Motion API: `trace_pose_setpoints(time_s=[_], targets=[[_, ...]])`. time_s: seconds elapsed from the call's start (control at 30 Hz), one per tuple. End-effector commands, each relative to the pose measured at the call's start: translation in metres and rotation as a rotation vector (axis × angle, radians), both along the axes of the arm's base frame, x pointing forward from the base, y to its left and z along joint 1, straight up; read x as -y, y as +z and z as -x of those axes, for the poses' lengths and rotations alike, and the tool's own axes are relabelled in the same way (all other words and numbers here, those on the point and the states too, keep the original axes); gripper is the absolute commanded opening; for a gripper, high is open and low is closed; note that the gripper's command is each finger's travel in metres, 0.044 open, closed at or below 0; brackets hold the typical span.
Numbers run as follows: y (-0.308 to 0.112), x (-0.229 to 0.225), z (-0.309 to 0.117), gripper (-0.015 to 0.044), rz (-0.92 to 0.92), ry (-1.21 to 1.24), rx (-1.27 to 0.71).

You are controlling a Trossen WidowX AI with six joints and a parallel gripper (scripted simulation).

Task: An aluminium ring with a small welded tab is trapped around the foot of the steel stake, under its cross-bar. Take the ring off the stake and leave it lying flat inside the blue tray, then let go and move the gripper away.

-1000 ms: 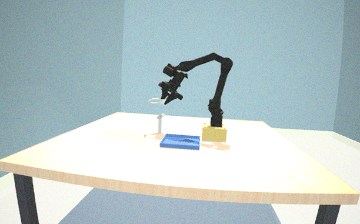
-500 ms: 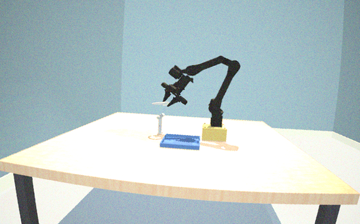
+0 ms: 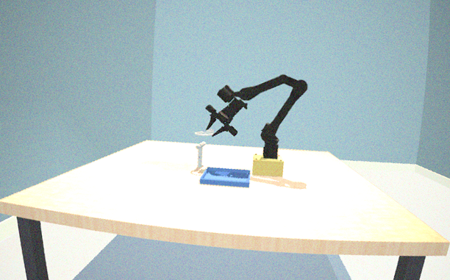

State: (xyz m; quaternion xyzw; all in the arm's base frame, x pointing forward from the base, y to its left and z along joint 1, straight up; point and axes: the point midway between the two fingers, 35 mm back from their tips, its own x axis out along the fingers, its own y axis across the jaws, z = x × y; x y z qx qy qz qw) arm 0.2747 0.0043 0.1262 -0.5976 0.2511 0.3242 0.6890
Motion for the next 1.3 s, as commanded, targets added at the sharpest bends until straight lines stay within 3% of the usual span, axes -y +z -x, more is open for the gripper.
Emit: trace_pose_setpoints(time_s=[0.0,0.6,1.27], targets=[[-0.001,-0.003,0.000,0.0000,-0.012,-0.020,-0.015],[-0.015,-0.020,0.005,0.0000,-0.131,-0.316,-0.255],[-0.024,-0.037,0.015,0.0000,-0.146,-0.678,-0.421]])
